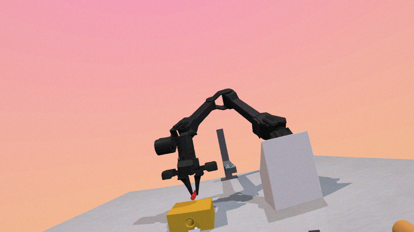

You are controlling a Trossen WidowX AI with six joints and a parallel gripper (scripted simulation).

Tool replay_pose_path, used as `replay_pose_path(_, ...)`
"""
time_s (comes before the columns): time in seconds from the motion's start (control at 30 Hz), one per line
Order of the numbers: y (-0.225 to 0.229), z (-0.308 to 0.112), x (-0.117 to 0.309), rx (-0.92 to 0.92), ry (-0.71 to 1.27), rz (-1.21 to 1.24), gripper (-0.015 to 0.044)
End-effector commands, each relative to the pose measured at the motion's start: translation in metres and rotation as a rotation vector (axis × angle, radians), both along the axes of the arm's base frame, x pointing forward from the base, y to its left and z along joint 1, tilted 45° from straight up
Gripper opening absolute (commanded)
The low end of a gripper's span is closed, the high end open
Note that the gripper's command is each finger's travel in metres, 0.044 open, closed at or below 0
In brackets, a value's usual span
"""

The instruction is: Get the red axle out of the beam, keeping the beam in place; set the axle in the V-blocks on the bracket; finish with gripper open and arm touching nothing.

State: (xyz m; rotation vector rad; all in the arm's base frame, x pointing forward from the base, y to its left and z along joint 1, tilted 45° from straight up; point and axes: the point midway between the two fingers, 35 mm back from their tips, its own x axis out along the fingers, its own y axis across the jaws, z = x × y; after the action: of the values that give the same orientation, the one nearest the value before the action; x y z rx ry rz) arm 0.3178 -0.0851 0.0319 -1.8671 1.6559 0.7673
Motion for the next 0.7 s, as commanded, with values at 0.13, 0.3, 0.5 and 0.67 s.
replay_pose_path(0.13,0.04,0.036,-0.001,0.004,-0.009,0.005,0.0)
replay_pose_path(0.3,0.061,0.056,-0.004,-0.001,-0.005,0.009,0.0)
replay_pose_path(0.5,0.066,0.062,-0.006,-0.004,0.003,0.018,0.0)
replay_pose_path(0.67,0.057,0.071,-0.014,-0.001,0.003,0.017,0.0)
